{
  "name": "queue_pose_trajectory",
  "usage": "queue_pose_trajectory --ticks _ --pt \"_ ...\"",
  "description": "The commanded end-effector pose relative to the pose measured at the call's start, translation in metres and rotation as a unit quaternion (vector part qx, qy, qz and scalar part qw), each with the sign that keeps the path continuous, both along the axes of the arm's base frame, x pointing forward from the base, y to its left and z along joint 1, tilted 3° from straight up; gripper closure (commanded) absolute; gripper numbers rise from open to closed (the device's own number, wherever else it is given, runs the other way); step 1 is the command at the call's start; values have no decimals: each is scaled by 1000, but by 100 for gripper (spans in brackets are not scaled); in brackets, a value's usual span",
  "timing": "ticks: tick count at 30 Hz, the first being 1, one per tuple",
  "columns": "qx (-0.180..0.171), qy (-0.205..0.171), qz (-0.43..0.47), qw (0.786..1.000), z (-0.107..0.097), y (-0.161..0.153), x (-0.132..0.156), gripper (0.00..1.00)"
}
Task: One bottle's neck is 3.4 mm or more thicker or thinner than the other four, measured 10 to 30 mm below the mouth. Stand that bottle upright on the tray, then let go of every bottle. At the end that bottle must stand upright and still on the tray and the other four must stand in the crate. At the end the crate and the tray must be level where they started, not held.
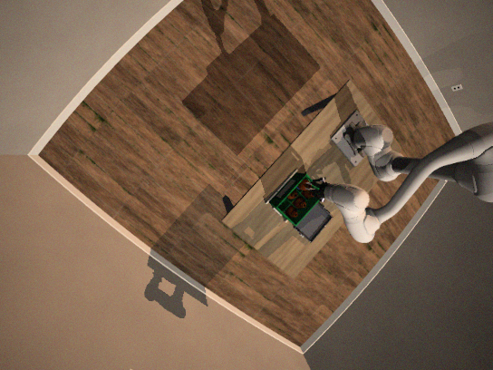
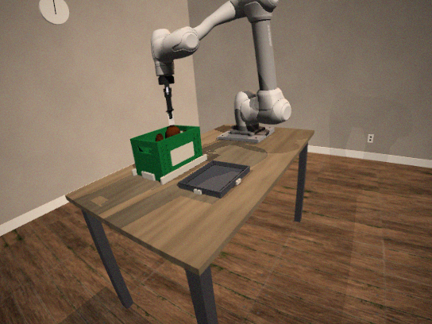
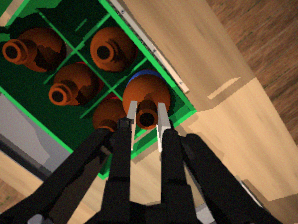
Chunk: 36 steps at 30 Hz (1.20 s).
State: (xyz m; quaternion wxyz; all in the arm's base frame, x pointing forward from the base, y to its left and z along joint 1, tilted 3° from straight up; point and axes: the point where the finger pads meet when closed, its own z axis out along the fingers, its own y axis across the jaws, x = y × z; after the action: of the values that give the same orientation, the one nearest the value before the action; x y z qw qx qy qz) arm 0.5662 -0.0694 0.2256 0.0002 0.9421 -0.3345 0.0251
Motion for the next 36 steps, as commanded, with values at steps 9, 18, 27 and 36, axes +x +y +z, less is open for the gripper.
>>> queue_pose_trajectory --ticks 9,18,27,36 --pt "0 0 0 1000 13 0 -1 100" --pt "0 0 0 1000 21 0 -1 100" --pt "0 0 0 1000 27 0 -1 100" --pt "0 0 0 1000 29 1 -1 100"
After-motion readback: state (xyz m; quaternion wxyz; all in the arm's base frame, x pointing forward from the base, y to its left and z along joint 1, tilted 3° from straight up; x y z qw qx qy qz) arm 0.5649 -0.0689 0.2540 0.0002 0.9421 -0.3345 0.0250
